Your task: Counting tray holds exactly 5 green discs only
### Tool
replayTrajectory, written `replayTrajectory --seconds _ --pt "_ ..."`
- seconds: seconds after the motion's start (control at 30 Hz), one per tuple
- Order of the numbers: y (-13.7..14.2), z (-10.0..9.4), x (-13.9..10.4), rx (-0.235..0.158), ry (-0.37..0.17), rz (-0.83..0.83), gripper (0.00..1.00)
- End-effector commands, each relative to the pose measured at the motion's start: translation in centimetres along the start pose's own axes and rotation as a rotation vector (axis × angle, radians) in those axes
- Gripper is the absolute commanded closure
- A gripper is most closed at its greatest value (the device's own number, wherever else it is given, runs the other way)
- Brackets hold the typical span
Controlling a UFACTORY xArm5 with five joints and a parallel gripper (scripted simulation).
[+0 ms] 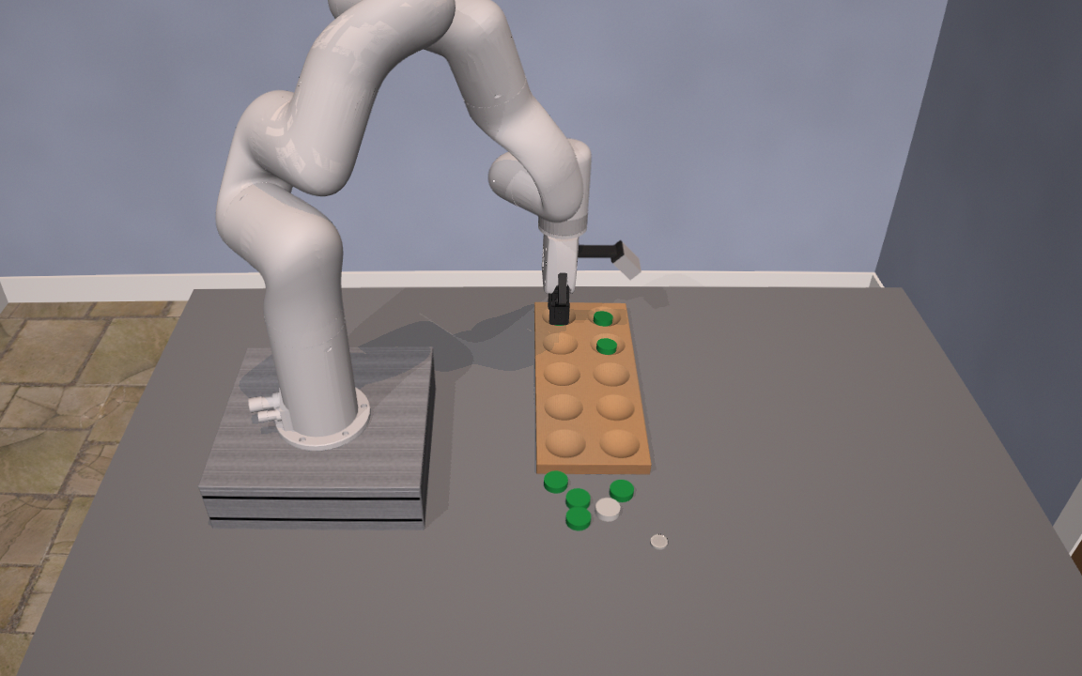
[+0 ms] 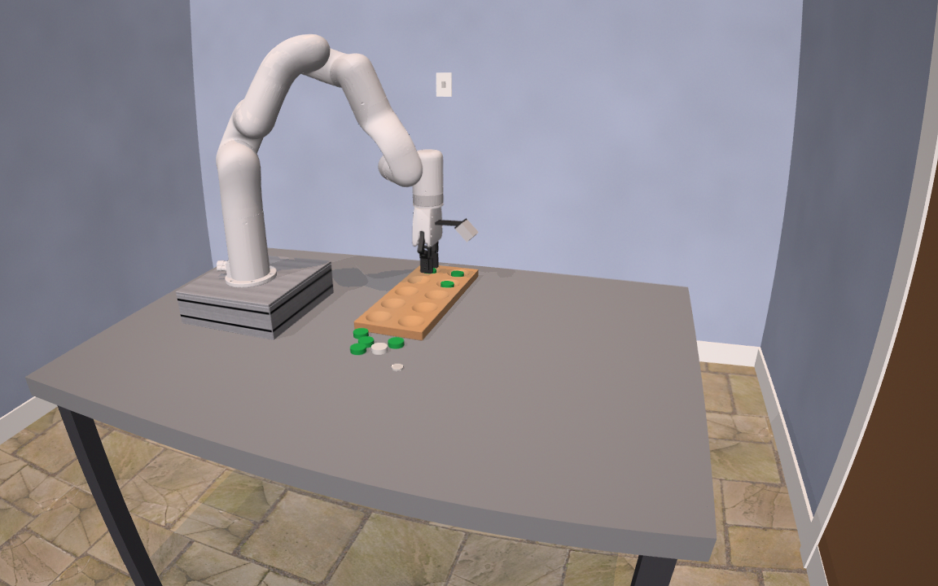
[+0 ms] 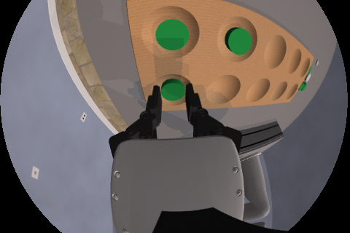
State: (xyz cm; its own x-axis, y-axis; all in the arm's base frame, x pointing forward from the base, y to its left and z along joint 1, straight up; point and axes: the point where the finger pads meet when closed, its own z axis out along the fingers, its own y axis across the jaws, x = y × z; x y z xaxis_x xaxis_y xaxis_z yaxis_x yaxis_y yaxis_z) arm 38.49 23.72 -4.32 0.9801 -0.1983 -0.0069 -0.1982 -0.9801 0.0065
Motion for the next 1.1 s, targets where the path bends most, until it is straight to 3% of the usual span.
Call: replayTrajectory --seconds 0.0,0.8,0.87,0.97,1.07 --pt "-0.1 -0.1 0.1 0.002 0.003 0.000 0.63" --pt "-0.1 -0.2 0.1 0.002 0.003 0.000 0.63" --pt "-0.1 -0.9 0.1 0.002 0.003 0.000 0.63" --pt "-0.1 -4.3 0.1 0.002 0.003 0.000 0.63" --pt "-0.1 -6.1 0.1 0.002 0.003 0.000 0.63"
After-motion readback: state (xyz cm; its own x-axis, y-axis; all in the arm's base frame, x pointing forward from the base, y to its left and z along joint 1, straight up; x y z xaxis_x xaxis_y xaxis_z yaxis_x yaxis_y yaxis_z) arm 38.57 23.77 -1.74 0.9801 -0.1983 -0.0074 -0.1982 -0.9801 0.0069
